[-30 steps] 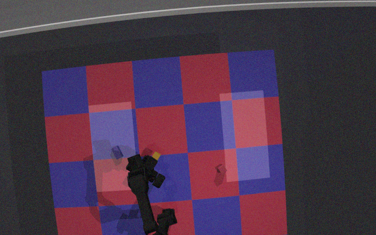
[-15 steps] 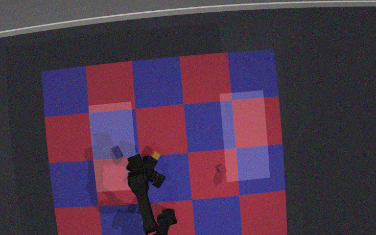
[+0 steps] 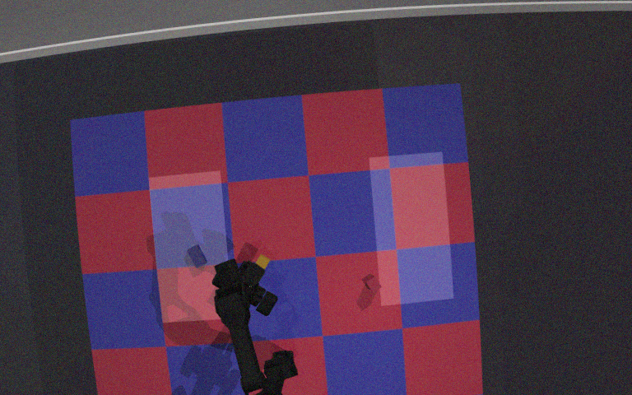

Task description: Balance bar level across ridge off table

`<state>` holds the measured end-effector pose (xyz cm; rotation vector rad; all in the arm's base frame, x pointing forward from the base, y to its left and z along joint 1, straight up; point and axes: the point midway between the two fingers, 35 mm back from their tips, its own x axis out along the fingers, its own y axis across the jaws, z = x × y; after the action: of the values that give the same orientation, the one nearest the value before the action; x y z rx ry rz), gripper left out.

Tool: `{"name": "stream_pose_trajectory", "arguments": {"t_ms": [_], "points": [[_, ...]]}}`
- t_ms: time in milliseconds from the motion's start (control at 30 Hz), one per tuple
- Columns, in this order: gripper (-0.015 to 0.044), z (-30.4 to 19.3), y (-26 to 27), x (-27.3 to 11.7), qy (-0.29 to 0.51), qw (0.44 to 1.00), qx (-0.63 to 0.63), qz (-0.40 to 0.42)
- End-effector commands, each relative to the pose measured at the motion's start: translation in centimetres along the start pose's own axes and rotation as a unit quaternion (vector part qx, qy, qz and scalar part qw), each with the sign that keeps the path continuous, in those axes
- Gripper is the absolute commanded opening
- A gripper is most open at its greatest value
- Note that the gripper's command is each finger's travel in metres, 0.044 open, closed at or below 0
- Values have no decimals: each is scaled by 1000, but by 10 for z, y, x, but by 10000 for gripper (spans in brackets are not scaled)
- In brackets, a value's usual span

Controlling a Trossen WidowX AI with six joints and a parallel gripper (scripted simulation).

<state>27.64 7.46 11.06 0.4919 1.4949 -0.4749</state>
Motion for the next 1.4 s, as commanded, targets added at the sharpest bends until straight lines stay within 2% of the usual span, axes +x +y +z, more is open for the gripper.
{"name": "stream_pose_trajectory", "arguments": {"t_ms": [0, 1367], "points": [[0, 0, 0, 0, 1, 1000, 2, 1], [0, 0, 0, 4, 1, 1000, 2, 1]]}}
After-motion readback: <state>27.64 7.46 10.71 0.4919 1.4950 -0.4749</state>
